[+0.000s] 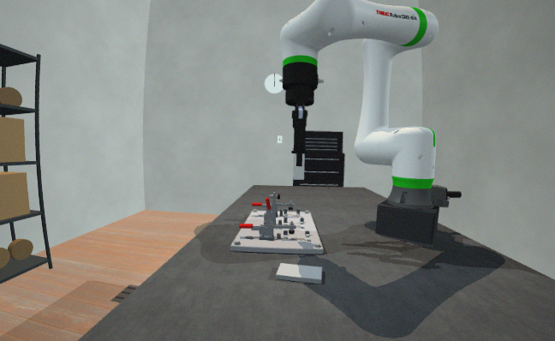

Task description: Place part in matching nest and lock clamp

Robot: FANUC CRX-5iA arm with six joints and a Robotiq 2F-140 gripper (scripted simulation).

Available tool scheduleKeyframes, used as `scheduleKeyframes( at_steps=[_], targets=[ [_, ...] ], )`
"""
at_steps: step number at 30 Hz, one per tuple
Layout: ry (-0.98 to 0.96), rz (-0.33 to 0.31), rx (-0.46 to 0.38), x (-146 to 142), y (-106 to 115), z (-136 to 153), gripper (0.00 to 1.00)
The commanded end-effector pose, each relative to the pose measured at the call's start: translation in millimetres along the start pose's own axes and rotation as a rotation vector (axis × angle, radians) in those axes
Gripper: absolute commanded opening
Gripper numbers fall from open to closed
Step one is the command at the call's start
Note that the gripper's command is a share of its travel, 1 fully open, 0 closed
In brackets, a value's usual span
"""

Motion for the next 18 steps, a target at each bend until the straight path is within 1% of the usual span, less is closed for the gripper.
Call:
scheduleKeyframes(
  at_steps=[1,11,14,18],
  targets=[
    [0.000,0.000,0.001,0,0,0,0.28],
    [0.000,0.000,0.001,0,0,-3,0.28],
    [0.000,0.000,0.001,0,0,-10,0.28],
    [0.000,0.000,0.001,-1,0,-28,0.28]
  ],
)
Point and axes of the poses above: the point where the finger pads meet when closed, its own y axis back along the fingers, its own x axis across the jaws, z = x × y, the point moved 10 cm from there along y, back along the fingers, and after that the axes turned 2 degrees about -y, right-handed, at the moved point
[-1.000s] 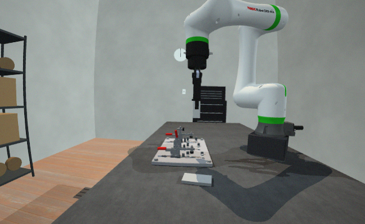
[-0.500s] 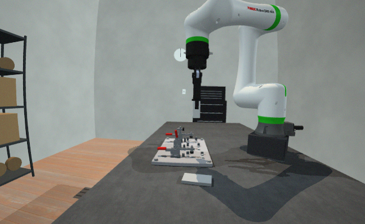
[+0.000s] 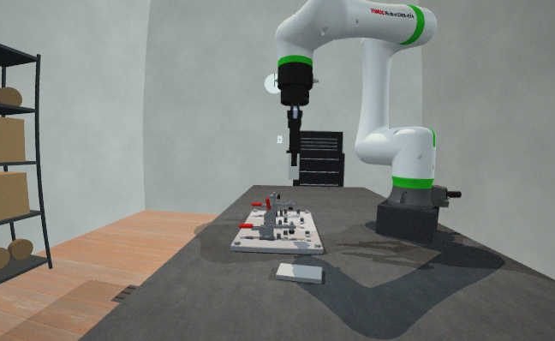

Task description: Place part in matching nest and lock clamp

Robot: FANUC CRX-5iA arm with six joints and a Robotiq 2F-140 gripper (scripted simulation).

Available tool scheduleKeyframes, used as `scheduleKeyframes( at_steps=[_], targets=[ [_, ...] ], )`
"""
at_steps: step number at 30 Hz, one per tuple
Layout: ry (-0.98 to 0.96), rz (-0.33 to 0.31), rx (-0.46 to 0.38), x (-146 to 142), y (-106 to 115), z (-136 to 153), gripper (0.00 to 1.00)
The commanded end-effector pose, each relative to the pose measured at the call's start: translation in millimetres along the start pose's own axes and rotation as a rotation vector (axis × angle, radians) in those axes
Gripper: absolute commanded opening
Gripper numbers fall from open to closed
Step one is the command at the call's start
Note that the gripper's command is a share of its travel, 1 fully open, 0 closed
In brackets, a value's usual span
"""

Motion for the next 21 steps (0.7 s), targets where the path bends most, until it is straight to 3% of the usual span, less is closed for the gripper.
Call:
scheduleKeyframes(
  at_steps=[1,5,16,21],
  targets=[
    [0.000,0.000,0.000,-1,0,-21,0.28],
    [0.000,0.000,0.000,-1,0,-34,0.28],
    [0.000,0.000,0.000,-4,0,-106,0.28],
    [0.000,0.000,0.000,-4,0,-120,0.28]
  ],
)
Point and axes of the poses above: the point where the finger pads meet when closed, its own y axis back along the fingers, its own x axis across the jaws, z = x × y, the point moved 10 cm from there along y, back along the fingers, and after that the axes turned 2 degrees about -y, right-handed, at the moved point
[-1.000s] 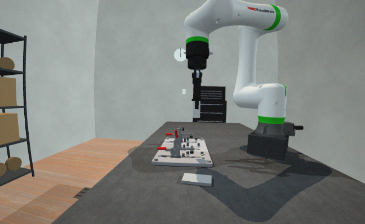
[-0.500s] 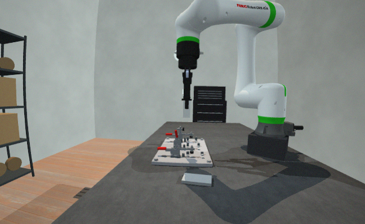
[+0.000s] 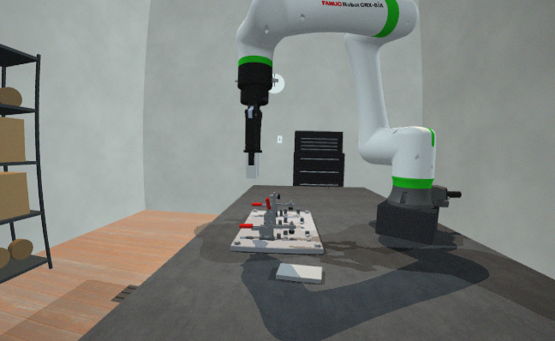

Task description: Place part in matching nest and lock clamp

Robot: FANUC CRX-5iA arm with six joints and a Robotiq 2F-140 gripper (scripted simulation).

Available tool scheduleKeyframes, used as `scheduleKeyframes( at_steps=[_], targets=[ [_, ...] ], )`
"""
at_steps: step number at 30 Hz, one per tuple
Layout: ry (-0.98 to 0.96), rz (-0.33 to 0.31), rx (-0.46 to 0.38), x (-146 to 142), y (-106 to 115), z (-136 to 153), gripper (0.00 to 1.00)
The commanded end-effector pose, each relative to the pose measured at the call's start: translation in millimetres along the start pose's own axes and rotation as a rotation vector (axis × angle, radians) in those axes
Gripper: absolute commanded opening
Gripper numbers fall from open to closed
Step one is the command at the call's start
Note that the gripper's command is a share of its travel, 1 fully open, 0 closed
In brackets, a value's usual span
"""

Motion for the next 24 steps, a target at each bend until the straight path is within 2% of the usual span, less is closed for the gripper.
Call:
scheduleKeyframes(
  at_steps=[1,18,24],
  targets=[
    [0.001,-0.001,-0.004,-1,0,-13,0.28],
    [0.001,-0.001,-0.004,-1,-7,-18,0.28],
    [0.001,-0.001,-0.004,-1,-24,-18,0.28]
  ],
)
Point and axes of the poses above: the point where the finger pads meet when closed, its own y axis back along the fingers, its own x axis across the jaws, z = x × y, the point moved 10 cm from there along y, back along the fingers, and after that the axes turned 2 degrees about -y, right-handed, at the moved point
